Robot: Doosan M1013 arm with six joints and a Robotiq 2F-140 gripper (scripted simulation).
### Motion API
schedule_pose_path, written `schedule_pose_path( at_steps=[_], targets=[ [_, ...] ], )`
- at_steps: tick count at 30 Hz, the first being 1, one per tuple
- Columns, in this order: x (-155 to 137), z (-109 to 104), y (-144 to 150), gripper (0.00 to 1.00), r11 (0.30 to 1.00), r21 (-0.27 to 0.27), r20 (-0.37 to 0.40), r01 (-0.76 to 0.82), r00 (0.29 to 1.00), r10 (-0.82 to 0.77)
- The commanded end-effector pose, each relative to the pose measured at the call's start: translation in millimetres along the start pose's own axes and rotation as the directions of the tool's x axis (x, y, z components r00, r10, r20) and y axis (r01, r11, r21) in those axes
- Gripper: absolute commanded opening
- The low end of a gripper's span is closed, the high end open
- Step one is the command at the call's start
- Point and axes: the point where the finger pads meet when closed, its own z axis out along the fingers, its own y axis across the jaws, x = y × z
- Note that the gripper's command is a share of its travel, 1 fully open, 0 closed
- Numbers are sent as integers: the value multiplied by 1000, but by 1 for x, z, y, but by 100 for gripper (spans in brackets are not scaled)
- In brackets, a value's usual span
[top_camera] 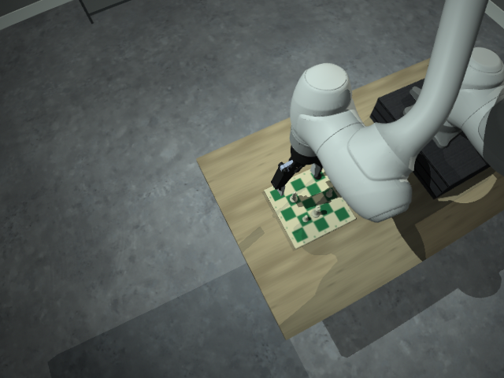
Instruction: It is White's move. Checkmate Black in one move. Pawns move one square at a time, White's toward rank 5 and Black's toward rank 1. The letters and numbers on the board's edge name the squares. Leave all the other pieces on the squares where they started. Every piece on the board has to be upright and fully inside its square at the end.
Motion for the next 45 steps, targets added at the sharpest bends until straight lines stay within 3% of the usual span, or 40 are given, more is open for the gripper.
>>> schedule_pose_path(
  at_steps=[1,45],
  targets=[
    [0,0,0,25,999,-5,41,50,998,-50],
    [0,6,0,25,999,-5,41,50,998,-50]
  ],
)
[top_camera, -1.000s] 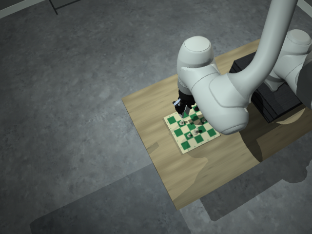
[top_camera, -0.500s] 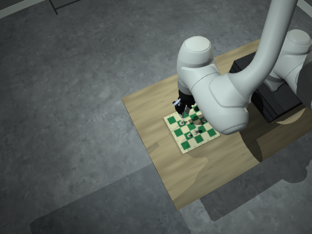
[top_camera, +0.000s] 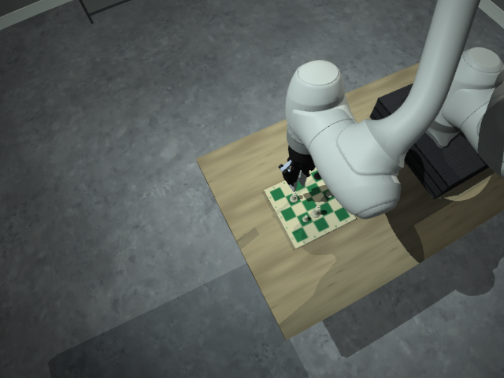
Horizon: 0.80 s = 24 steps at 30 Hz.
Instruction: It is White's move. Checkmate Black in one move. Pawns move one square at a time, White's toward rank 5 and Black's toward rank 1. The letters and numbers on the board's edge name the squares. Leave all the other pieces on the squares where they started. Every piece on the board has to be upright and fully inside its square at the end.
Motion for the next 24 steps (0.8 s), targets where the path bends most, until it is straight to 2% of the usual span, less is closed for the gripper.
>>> schedule_pose_path(
  at_steps=[1,24],
  targets=[
    [0,1,0,25,1000,0,0,0,1000,0],
    [0,31,0,25,1000,0,0,0,1000,0]
  ],
)
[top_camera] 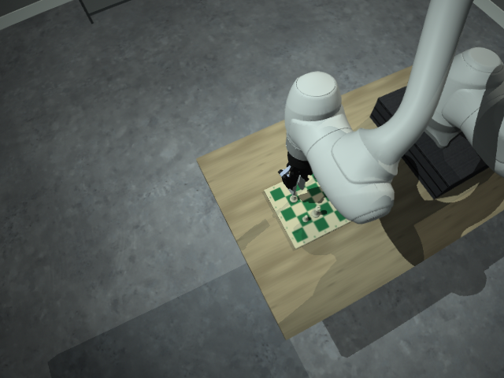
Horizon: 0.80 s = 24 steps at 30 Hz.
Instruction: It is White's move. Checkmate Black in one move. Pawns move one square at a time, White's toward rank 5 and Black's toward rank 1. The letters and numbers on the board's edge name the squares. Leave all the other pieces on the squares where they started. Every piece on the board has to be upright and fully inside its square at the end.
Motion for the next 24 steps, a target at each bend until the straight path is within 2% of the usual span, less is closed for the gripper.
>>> schedule_pose_path(
  at_steps=[1,9,24],
  targets=[
    [0,4,0,25,1000,0,0,0,1000,0],
    [0,14,0,25,1000,0,0,0,1000,0],
    [0,19,0,25,1000,0,0,0,1000,0]
  ],
)
